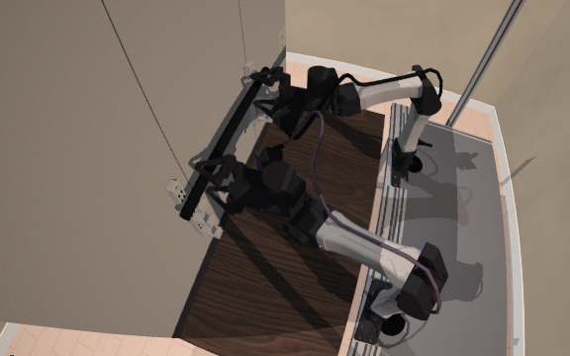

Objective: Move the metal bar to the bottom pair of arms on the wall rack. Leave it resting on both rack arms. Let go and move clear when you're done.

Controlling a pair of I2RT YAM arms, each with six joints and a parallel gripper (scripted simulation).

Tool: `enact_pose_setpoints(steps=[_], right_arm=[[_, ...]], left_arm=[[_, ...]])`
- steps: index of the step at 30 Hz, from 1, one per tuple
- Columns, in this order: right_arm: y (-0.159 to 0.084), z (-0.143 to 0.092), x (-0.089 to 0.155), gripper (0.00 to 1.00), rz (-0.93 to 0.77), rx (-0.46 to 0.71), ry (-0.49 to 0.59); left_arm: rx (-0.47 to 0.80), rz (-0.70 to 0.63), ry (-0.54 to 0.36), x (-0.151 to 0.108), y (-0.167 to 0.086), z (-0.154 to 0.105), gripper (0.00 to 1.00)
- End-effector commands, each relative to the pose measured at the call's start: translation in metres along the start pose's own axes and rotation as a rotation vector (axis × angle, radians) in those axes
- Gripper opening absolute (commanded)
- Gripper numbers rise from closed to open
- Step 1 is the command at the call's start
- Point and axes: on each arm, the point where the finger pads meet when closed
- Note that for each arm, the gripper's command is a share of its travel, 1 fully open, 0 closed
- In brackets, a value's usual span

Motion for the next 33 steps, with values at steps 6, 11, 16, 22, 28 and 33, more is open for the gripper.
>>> enact_pose_setpoints(steps=[6, 11, 16, 22, 28, 33], right_arm=[[-0.0030, 0.0080, -0.0035, 1.00, 0.003, 0.003, -0.007], [-0.0032, 0.0086, -0.0033, 1.00, 0.003, 0.004, -0.006], [-0.0034, 0.0092, -0.0031, 1.00, 0.003, 0.005, -0.006], [-0.0034, 0.0097, -0.0029, 1.00, 0.004, 0.006, -0.005], [-0.0033, 0.0103, -0.0026, 1.00, 0.004, 0.006, -0.005], [-0.0032, 0.0108, -0.0024, 1.00, 0.004, 0.006, -0.004]], left_arm=[[0.005, 0.005, 0.021, 0.0067, -0.0030, 0.0064, 1.00], [0.006, 0.005, 0.021, 0.0066, -0.0033, 0.0071, 1.00], [0.006, 0.005, 0.021, 0.0064, -0.0036, 0.0079, 1.00], [0.007, 0.005, 0.021, 0.0064, -0.0037, 0.0080, 1.00], [0.006, 0.005, 0.021, 0.0065, -0.0034, 0.0077, 1.00], [0.006, 0.005, 0.021, 0.0066, -0.0033, 0.0074, 1.00]])
Point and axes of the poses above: on each arm, the point where the finger pads meet when closed, its own z axis out along the fingers, its own x axis across the jaws, y = z × x, and after that the axes turned 14 degrees about z, right-handed
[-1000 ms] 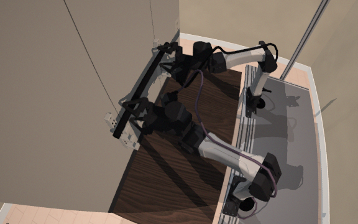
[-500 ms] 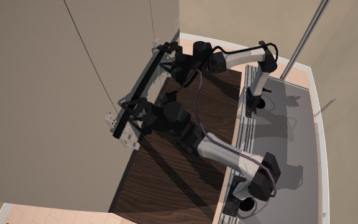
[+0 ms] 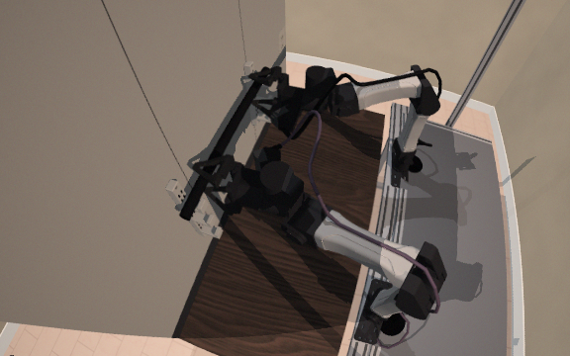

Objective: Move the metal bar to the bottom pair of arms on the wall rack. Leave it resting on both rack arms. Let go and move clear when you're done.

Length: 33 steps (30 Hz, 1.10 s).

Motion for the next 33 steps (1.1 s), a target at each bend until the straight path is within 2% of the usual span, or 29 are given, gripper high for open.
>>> enact_pose_setpoints(steps=[1, 33], right_arm=[[-0.0023, 0.0064, -0.0033, 1.00, 0.005, 0.002, -0.005], [-0.0039, 0.0037, -0.0031, 1.00, 0.006, 0.003, -0.003]], left_arm=[[0.001, 0.005, 0.023, 0.0075, -0.0016, 0.0039, 1.00], [-0.001, 0.006, 0.024, 0.0080, -0.0006, 0.0021, 1.00]])
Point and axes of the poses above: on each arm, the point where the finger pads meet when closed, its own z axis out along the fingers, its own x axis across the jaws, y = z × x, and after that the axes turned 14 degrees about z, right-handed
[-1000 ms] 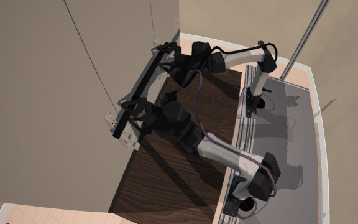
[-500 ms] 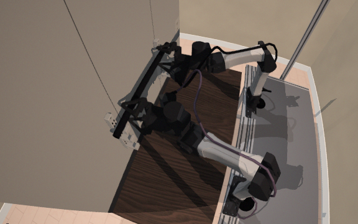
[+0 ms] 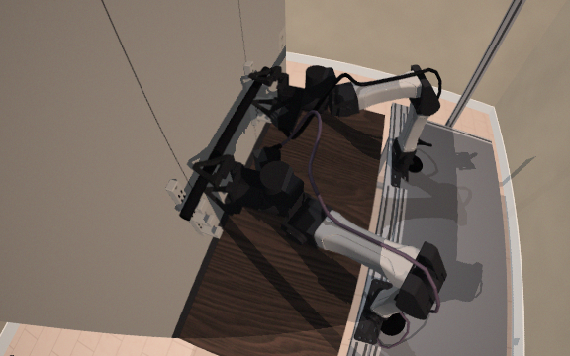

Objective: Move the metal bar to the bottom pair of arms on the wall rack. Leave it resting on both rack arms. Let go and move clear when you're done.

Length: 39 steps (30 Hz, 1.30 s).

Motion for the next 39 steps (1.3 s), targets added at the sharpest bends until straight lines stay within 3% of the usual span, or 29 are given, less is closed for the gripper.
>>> enact_pose_setpoints(steps=[1, 39], right_arm=[[-0.0042, 0.0035, -0.0025, 1.00, 0.006, 0.004, -0.001], [-0.0086, -0.0039, -0.0019, 1.00, 0.006, 0.006, 0.001]], left_arm=[[-0.001, 0.006, 0.024, 0.0080, -0.0006, 0.0021, 1.00], [-0.003, 0.006, 0.025, 0.0086, 0.0005, 0.0001, 1.00]])
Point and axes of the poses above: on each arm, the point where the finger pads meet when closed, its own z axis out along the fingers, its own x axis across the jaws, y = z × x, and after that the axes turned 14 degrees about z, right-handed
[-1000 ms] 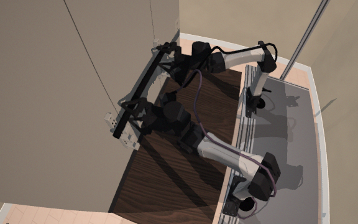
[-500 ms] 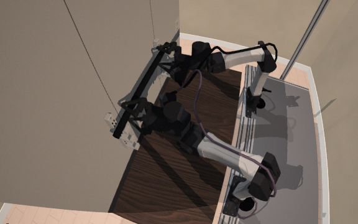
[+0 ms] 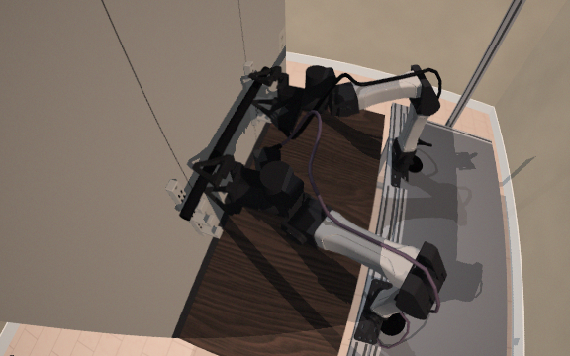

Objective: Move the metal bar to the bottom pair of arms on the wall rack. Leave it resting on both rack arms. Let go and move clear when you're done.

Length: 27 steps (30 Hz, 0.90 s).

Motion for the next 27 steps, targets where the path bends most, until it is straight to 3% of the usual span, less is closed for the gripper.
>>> enact_pose_setpoints(steps=[1, 27], right_arm=[[-0.0088, -0.0042, -0.0019, 1.00, 0.004, 0.006, 0.001], [-0.0097, -0.0078, -0.0026, 1.00, 0.005, 0.004, 0.000]], left_arm=[[-0.003, 0.006, 0.025, 0.0086, 0.0006, 0.0000, 1.00], [-0.005, 0.006, 0.025, 0.0090, 0.0014, -0.0015, 1.00]])
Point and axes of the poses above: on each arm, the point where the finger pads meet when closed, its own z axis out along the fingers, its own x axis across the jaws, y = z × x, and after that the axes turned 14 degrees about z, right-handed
